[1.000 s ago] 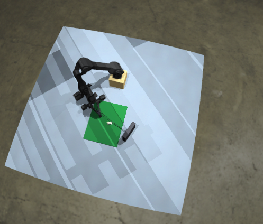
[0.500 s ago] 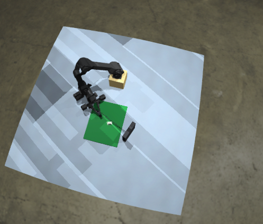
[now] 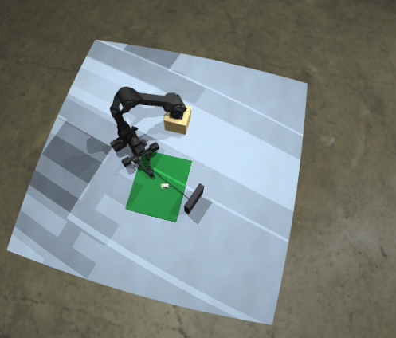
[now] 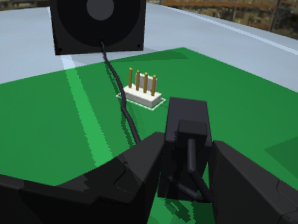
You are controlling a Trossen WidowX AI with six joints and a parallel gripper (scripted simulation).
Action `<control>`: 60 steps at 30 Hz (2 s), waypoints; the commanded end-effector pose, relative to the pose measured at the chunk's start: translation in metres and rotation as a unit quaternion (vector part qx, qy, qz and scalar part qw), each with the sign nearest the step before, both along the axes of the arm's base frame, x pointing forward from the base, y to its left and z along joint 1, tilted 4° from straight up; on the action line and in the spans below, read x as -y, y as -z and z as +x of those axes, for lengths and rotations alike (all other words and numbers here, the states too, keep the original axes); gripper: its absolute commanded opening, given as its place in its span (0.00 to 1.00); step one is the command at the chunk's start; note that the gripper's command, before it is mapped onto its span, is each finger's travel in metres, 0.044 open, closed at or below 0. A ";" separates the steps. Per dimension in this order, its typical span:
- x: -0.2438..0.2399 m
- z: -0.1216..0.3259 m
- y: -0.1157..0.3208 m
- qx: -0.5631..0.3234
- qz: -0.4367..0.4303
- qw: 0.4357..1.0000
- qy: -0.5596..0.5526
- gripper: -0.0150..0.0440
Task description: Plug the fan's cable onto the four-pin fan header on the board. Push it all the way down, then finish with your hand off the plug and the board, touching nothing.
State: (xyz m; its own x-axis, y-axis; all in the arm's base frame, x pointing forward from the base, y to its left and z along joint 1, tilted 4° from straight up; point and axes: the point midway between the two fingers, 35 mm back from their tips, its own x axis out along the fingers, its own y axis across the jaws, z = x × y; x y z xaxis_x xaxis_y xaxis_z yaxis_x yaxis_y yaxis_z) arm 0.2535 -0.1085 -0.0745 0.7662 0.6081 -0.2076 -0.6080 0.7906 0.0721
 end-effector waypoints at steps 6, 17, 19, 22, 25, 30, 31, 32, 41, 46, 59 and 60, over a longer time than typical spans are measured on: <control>0.000 0.000 0.000 0.000 0.000 1.000 0.000 0.49; 0.000 0.000 0.000 0.000 0.000 1.000 0.000 0.49; 0.000 0.000 0.000 0.000 0.000 1.000 0.000 0.49; 0.000 0.000 0.000 0.000 0.000 1.000 0.000 0.49; 0.001 -0.001 0.000 -0.001 -0.001 1.000 0.001 0.49; 0.009 -0.007 -0.002 -0.008 -0.006 1.000 0.005 0.49; 0.010 -0.008 -0.002 -0.009 -0.007 1.000 0.006 0.49; 0.012 -0.010 -0.003 -0.010 -0.008 1.000 0.007 0.49; 0.025 -0.023 -0.010 -0.019 -0.013 1.000 0.010 0.49; 0.031 -0.031 -0.016 -0.021 -0.014 1.000 0.009 0.49; 0.046 -0.052 -0.037 -0.017 -0.011 1.000 0.005 0.49; 0.047 -0.053 -0.039 -0.017 -0.010 1.000 0.004 0.49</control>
State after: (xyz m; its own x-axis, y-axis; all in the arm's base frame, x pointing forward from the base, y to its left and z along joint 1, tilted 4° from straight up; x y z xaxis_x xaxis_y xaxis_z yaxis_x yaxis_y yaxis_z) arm 0.2053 -0.1489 -0.0438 0.7654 0.5949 -0.2456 -0.5925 0.8003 0.0921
